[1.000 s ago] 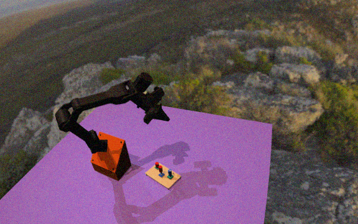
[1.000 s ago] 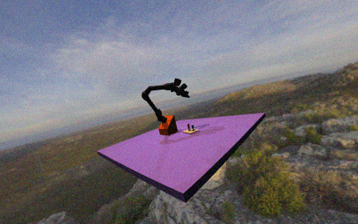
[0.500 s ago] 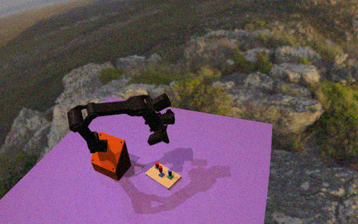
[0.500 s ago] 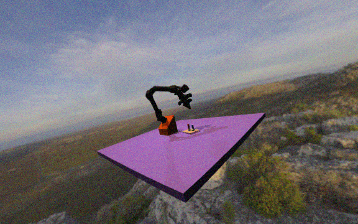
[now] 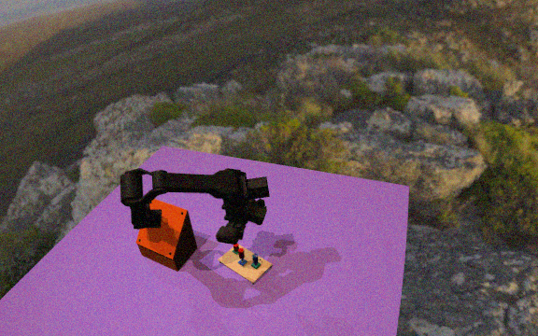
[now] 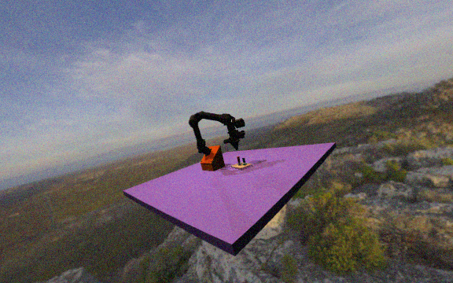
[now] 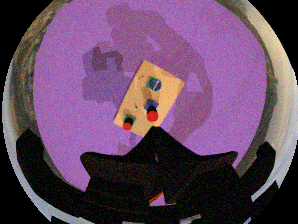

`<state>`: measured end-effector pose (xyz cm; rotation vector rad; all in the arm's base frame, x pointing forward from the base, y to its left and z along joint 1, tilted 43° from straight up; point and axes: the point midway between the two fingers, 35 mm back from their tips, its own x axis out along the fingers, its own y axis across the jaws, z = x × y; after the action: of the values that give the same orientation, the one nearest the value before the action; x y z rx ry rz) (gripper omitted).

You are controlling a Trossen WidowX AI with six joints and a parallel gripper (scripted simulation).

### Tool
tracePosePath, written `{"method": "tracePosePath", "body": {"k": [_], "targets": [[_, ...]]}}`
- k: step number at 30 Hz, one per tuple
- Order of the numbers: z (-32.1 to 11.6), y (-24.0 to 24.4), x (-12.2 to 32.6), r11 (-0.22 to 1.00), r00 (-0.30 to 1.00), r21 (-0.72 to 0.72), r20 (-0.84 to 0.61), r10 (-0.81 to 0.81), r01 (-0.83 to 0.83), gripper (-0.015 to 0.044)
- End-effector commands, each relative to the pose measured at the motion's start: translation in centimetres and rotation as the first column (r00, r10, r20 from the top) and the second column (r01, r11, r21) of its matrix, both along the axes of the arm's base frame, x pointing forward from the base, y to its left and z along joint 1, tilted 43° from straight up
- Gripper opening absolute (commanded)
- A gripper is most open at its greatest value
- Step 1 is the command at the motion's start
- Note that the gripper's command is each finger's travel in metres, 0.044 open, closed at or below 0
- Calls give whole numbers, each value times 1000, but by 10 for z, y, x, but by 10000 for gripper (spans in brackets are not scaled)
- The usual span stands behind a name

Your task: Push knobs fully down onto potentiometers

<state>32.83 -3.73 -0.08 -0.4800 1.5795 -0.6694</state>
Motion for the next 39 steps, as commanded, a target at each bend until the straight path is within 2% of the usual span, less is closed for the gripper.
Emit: {"method": "tracePosePath", "body": {"k": [1, 7, 39], "targets": [[-5, -4, -5, 999, 999, 1, -24, -45, 45, 0], [-19, -18, -9, 999, 999, 0, -24, -45, 45, 0], [-35, -31, -12, 999, 999, -1, -24, -45, 45, 0]]}}
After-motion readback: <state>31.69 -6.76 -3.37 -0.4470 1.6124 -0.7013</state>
